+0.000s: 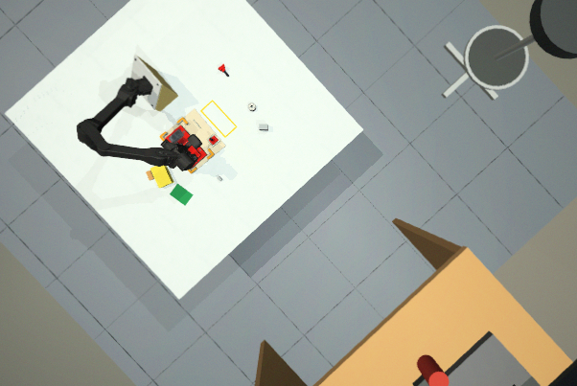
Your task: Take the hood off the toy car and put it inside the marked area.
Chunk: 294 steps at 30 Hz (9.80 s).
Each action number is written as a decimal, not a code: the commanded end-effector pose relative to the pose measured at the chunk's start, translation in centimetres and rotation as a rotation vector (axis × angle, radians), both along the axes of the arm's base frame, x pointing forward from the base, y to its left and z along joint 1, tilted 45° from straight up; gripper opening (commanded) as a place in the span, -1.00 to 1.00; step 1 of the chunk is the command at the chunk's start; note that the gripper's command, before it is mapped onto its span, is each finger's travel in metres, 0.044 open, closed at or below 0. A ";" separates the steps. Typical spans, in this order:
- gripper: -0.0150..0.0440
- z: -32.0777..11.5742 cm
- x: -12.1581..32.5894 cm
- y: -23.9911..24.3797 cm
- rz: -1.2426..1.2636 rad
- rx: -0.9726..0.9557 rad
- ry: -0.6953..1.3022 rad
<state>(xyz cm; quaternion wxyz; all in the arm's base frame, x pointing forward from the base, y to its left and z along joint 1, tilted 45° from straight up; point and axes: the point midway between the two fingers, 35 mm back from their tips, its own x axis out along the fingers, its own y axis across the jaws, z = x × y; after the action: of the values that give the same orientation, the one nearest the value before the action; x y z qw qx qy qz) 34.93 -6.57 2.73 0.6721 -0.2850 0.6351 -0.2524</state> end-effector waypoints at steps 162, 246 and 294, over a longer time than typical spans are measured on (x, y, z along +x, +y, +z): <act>-0.49 -12.3 -5.3 18.8 0.002 0.014 0.001; -0.49 -16.1 -5.2 14.8 0.001 0.010 0.000; 0.04 -17.4 -5.1 13.6 -0.004 0.013 -0.001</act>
<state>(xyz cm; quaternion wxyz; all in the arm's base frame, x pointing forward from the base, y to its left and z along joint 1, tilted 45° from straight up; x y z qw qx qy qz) 29.88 6.97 -14.70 0.6738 -0.2796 0.6368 -0.2496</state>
